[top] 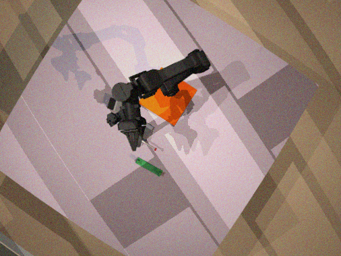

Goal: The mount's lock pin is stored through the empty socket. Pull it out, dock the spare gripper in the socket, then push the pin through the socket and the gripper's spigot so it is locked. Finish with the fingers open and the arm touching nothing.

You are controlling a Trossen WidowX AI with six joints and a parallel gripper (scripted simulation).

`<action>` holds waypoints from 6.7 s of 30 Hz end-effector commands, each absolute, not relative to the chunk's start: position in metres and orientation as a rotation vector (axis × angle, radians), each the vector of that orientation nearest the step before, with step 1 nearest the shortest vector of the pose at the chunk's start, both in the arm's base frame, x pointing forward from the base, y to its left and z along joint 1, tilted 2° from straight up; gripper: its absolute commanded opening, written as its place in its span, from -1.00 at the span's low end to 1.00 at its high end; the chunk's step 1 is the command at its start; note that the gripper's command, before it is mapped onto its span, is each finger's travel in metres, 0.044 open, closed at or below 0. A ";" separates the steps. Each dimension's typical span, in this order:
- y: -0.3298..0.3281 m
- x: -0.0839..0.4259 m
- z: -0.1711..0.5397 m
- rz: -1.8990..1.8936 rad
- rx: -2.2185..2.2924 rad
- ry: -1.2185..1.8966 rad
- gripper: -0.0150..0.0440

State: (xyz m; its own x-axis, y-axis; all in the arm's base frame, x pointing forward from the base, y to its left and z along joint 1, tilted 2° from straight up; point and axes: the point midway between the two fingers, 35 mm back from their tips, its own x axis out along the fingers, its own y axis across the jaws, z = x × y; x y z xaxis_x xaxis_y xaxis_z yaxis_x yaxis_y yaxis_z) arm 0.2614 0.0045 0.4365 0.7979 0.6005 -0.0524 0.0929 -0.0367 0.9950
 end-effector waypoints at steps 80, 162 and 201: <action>0.066 0.296 0.098 1.180 -1.144 1.192 0.53; 0.094 0.298 0.085 1.247 -0.987 1.069 -0.49; 0.126 0.301 0.089 1.258 -0.982 1.085 -0.49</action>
State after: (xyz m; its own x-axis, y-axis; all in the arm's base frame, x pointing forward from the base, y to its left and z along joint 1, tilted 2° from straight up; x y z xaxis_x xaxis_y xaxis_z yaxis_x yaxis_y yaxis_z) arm 0.2996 0.1229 0.0867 -0.0048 0.2261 -0.9741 -0.9969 0.0751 0.0223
